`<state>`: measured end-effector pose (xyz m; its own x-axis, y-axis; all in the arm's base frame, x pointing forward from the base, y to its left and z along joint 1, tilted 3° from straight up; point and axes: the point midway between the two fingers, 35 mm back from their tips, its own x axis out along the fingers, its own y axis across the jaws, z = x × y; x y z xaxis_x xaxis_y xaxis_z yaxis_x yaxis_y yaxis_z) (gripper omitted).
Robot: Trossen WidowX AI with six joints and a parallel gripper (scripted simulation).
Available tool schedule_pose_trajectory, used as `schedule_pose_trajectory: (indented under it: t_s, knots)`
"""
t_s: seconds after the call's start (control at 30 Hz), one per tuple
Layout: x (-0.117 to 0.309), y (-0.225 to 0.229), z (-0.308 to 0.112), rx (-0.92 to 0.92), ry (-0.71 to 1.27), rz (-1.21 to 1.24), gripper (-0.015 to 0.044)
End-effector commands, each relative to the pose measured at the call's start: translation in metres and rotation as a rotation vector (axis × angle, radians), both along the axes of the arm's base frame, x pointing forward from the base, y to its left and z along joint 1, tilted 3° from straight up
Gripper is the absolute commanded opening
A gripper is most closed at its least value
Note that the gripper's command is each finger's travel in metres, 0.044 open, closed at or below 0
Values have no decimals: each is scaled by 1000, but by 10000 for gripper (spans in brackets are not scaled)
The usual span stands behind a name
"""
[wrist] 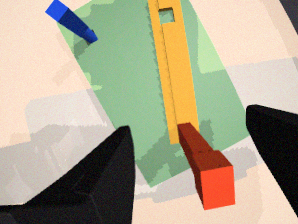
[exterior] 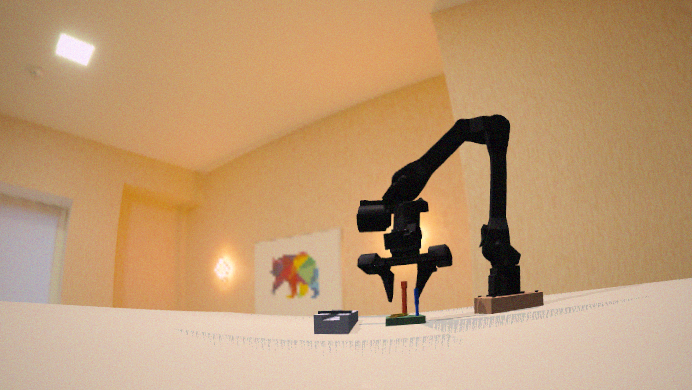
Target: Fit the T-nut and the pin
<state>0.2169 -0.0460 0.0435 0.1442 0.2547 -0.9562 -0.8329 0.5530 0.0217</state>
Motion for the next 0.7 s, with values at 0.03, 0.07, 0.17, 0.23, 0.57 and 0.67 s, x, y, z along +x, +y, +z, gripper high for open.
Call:
schedule_pose_trajectory:
  t_s: [0.03,0.07,0.17,0.23,0.57,0.67]
  knots:
    - [0,0,-1,-3,2,-3,125]
    - [0,0,-1,-3,2,-3,99]
    - [0,0,-1,-3,2,-3,20]
    - [0,0,-1,-3,2,-3,-33]
    - [0,-1,0,-3,2,-3,-150]
    - [1,-1,5,-3,2,-3,-150]
